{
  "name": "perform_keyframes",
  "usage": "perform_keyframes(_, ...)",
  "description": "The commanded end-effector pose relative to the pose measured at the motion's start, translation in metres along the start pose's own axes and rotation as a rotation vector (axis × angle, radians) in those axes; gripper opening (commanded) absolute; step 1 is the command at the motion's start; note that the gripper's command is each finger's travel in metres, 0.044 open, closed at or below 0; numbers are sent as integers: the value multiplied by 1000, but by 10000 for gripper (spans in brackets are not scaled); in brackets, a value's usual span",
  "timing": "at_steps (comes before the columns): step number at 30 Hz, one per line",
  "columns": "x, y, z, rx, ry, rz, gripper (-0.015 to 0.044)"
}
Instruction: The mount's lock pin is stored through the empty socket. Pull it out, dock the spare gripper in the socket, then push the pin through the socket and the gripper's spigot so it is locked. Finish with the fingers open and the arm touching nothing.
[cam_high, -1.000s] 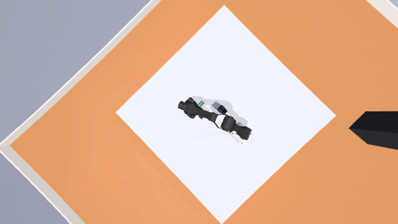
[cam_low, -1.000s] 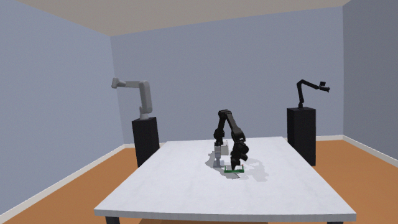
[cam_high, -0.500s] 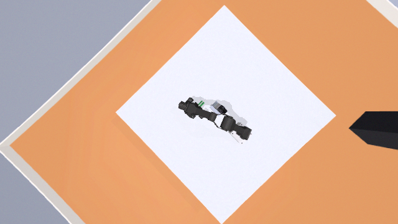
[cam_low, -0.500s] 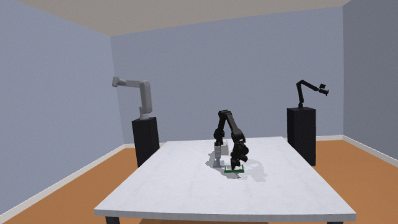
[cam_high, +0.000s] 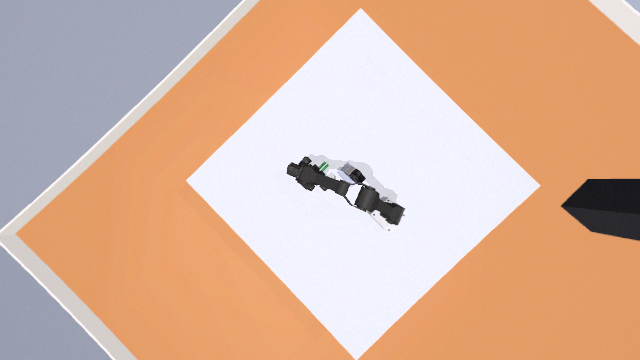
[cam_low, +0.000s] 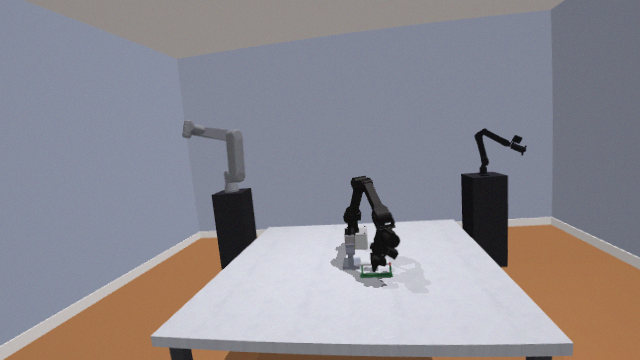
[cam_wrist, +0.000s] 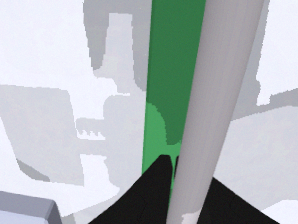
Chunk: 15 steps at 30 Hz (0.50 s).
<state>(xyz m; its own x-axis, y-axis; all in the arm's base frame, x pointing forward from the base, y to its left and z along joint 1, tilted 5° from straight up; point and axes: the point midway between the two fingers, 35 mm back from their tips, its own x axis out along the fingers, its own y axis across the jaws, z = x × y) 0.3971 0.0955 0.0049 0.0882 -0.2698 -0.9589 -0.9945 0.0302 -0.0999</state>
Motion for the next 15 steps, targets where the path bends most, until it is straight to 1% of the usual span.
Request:
perform_keyframes(1, -19, -3, -4, 4, 0, -13, 0)
perform_keyframes(10, -58, -1, -15, 4, 0, -13, 0)
perform_keyframes(14, -60, -1, -16, 4, 0, -13, 0)
perform_keyframes(15, -55, -1, -14, -1, -4, -11, 6)
